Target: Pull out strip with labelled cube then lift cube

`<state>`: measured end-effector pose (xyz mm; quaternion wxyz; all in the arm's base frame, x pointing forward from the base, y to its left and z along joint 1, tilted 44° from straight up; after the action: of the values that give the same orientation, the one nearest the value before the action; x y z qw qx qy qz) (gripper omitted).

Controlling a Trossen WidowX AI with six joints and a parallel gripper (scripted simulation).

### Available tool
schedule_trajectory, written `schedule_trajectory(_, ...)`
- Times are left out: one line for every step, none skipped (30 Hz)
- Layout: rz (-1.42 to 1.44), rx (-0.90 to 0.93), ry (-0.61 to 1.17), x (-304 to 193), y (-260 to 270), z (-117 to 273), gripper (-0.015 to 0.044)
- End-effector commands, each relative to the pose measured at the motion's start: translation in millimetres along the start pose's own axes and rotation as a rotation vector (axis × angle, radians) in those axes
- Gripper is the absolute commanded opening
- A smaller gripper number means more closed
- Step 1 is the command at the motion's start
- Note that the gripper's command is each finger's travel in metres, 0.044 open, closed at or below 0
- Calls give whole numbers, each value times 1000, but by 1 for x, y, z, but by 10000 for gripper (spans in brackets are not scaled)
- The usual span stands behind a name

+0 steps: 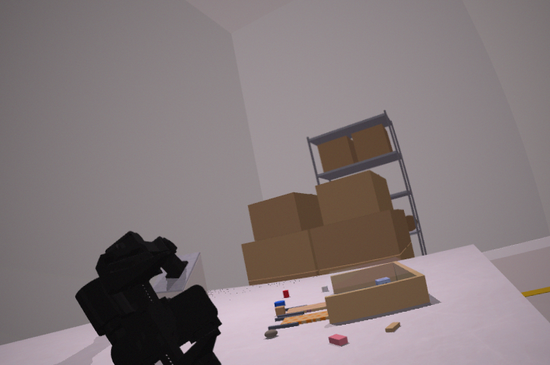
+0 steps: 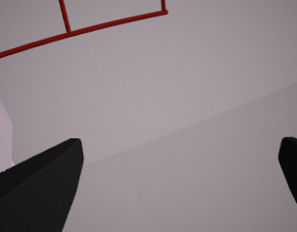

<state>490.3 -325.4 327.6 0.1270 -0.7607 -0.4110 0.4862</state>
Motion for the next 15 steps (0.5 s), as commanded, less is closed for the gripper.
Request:
schedule_trajectory(-13,2,2,2,0,-2,400)
schedule_trajectory(-52,9,10,9,-1,-7,400)
schedule_trajectory(-116,21,21,21,-3,-15,400)
schedule_trajectory(-193,37,34,36,-6,-24,400)
schedule_trajectory(-268,56,46,52,-9,-32,400)
schedule_trajectory(-338,74,58,66,-13,-40,400)
schedule_trajectory(-372,84,63,74,-14,-43,400)
schedule_trajectory(-421,99,71,85,-17,-47,400)
schedule_trajectory(-479,119,80,99,-21,-52,400)
schedule_trajectory(-542,142,89,114,-25,-56,400)
schedule_trajectory(-606,167,99,130,-30,-60,400)
schedule_trajectory(-669,195,109,147,-35,-63,400)
schedule_trajectory(-731,224,119,164,-41,-65,400)
schedule_trajectory(-789,255,129,180,-47,-66,400)
schedule_trajectory(-845,287,139,197,-53,-65,400)
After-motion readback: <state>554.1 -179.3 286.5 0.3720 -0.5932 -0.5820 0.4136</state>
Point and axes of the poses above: the point midway between the two fingers, 35 mm back from their tips, its own z axis back along the fingers, its own y axis across the jaws, x = y × z, the point moved 5 cm from there along z, back along the fingers, and after that the axes turned 7 degrees about z, right-handed, at the moved point
